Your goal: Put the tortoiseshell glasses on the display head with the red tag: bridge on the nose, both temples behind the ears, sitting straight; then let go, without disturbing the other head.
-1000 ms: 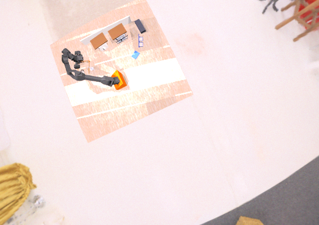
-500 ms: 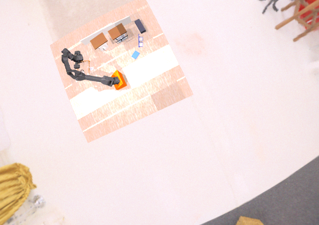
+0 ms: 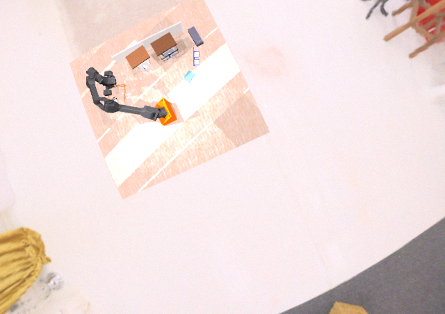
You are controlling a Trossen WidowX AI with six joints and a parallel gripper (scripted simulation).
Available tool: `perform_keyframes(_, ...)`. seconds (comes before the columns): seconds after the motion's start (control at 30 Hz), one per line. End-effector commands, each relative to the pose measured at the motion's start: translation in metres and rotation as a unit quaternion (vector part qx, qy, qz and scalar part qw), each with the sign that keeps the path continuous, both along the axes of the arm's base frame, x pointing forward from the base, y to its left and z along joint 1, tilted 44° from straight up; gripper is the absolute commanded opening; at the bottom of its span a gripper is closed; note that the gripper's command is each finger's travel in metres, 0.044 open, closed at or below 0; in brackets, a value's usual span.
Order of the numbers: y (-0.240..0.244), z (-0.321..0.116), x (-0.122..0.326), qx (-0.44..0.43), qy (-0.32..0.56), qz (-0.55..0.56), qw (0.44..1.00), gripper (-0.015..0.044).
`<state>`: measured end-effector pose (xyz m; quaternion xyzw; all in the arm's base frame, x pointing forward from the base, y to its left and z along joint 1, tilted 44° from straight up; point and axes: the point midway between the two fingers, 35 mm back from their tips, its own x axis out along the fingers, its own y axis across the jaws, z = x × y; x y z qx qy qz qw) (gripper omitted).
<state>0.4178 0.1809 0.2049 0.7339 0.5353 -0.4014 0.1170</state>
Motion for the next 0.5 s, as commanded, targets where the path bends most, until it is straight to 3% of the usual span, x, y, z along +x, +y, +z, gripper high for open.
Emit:
perform_keyframes(0.0,-0.002,-0.002,-0.001,-0.002,-0.001,0.0,1.0,0.0)
perform_keyframes(0.47,-0.044,0.034,-0.009,-0.004,0.0,0.0,1.0,0.0)
